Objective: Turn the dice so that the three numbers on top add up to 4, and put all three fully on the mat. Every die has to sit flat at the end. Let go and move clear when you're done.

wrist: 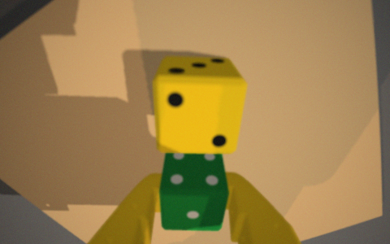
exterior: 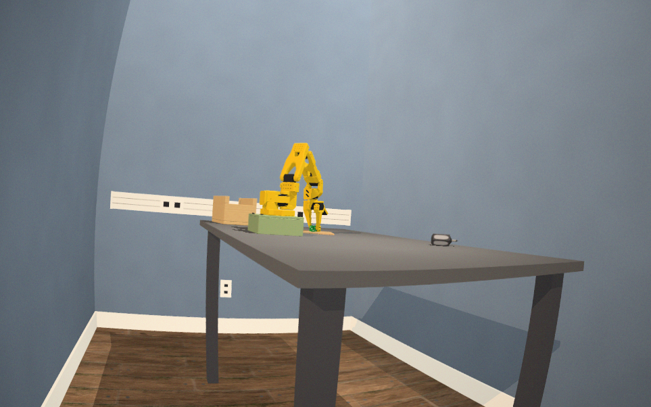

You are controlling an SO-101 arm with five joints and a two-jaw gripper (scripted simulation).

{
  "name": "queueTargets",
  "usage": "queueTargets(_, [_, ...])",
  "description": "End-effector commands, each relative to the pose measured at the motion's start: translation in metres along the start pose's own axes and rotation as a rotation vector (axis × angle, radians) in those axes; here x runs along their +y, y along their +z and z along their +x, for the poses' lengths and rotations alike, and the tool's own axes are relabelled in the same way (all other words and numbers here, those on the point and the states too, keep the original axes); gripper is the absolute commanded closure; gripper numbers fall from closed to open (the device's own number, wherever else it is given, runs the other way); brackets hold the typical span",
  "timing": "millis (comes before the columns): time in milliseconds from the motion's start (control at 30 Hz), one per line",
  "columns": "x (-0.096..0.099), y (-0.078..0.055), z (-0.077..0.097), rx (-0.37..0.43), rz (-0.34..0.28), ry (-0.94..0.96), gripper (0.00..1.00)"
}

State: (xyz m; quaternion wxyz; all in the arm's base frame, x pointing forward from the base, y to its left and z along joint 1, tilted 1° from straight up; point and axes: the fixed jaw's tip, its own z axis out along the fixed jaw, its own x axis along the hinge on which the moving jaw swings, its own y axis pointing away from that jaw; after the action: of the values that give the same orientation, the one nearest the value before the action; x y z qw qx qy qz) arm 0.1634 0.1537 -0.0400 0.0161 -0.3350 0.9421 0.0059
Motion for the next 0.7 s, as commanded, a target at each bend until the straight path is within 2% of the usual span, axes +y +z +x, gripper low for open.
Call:
queueTargets(0, [0.0022,0.0061,0.0061,0.027,0.000,0.002,0.89])
queueTargets(200, [0.0022,0.0061,0.0061,0.027,0.000,0.002,0.87])
queueTargets(667, [0.0022,0.0061,0.0061,0.027,0.000,0.002,0.75])
